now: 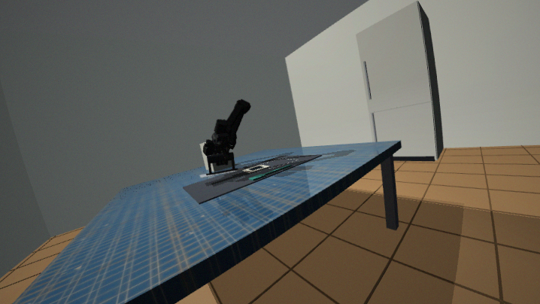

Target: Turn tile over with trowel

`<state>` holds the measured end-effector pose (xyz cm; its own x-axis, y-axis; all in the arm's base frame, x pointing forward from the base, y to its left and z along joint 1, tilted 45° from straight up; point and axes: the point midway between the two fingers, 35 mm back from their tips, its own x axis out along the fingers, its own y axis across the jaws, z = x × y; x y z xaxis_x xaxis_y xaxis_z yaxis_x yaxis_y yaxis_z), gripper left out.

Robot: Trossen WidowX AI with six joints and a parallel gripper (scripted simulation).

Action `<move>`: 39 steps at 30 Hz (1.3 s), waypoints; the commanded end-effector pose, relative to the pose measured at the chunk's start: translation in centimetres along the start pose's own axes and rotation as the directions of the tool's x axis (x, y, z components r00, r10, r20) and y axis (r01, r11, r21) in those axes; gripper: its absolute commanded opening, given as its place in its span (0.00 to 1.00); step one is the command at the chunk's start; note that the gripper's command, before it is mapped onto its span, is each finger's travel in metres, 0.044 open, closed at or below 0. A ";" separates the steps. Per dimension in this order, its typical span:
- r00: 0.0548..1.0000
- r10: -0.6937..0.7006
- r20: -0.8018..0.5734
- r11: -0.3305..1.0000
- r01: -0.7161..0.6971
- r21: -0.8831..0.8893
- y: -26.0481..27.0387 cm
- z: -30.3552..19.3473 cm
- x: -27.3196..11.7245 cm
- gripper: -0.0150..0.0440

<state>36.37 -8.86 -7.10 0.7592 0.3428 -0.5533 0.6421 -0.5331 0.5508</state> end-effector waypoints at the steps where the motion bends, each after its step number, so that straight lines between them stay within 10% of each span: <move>1: 1.000 0.011 0.009 1.000 -0.011 0.001 -0.1 0.2 0.3 0.25; 39: 1.000 0.009 0.008 1.000 -0.009 0.003 -1.2 -3.5 1.6 0.25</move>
<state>37.00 -5.65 -7.16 0.7628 0.3213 -0.5611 0.6340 -0.5422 0.5514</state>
